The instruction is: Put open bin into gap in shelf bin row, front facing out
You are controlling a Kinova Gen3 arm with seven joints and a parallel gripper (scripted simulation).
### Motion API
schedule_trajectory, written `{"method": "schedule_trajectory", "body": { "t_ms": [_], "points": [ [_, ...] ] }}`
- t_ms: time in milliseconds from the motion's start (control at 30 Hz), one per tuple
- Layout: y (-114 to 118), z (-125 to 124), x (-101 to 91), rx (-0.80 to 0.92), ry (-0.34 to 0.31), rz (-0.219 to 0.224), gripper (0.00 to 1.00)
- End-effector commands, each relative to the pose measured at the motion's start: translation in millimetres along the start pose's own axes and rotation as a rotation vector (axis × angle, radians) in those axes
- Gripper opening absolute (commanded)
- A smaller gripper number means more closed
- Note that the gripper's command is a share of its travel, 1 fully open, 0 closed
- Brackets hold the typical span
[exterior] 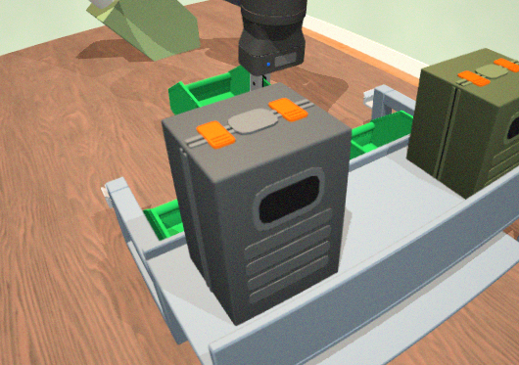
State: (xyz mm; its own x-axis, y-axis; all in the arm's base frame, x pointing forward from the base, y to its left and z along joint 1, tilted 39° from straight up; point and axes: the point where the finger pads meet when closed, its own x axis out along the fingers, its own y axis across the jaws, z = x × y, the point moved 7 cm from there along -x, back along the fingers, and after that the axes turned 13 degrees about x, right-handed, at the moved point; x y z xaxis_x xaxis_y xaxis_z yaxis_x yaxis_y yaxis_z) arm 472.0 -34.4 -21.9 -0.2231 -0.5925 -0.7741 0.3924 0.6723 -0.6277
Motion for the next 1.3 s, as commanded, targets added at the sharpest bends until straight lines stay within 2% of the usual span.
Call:
{"method": "schedule_trajectory", "body": {
  "t_ms": [0, 1267],
  "points": [
    [0.6, 0.3, -1.5, 0.000, -0.002, 0.002, 0.00],
    [1.4, 3.8, -2.0, 0.000, -0.002, 0.002, 0.00]
  ]
}}
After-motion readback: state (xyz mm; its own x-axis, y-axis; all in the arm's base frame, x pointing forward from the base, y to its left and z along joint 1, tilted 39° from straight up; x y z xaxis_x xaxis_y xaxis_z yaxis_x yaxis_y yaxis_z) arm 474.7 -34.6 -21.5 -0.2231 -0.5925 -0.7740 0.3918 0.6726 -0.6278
